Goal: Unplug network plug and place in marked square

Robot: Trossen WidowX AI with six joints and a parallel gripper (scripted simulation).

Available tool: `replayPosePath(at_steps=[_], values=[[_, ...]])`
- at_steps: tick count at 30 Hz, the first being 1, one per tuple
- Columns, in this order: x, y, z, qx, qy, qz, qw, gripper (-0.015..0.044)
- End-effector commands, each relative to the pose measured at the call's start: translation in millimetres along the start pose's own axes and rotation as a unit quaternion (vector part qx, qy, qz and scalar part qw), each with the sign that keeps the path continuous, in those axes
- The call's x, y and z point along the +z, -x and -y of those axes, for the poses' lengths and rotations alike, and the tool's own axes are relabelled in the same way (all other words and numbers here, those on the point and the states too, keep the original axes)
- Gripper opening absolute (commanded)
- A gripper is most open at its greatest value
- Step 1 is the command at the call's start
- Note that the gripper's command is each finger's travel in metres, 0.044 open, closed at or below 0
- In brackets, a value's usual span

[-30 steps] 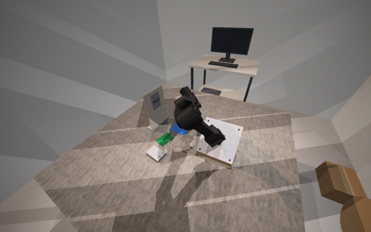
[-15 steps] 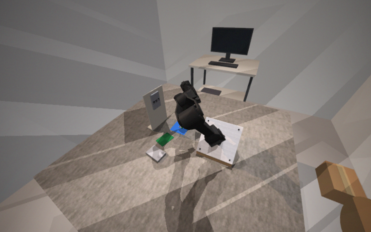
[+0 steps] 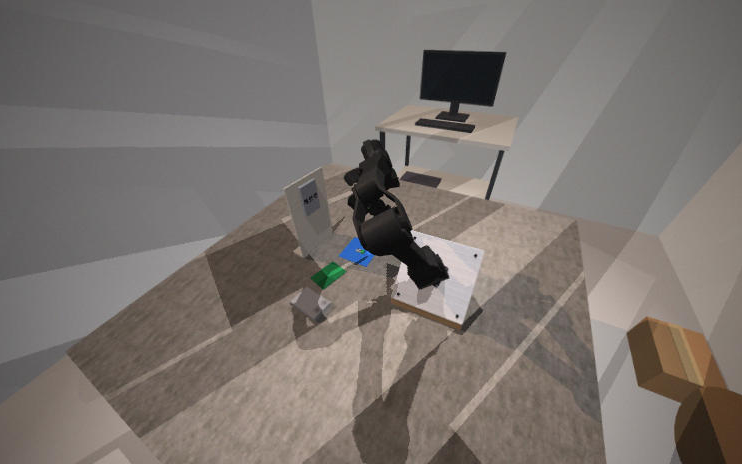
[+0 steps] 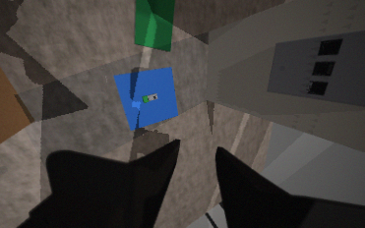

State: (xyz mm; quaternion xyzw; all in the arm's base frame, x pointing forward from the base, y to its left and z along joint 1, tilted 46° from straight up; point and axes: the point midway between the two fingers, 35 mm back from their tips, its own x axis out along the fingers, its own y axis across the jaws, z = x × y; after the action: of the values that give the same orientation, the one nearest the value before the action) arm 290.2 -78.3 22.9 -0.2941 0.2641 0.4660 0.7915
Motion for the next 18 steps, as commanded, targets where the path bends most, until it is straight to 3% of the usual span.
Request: replayPosePath(at_steps=[1, 7, 18], values=[[2.1, 13.2, 8.7, -0.006, 0.009, 0.002, 1.0, 0.0156], [3.5, 24.0, 13.3, -0.006, 0.012, 0.004, 1.0, 0.0156], [3.5, 24.0, 13.3, -0.006, 0.012, 0.004, 1.0, 0.044]])
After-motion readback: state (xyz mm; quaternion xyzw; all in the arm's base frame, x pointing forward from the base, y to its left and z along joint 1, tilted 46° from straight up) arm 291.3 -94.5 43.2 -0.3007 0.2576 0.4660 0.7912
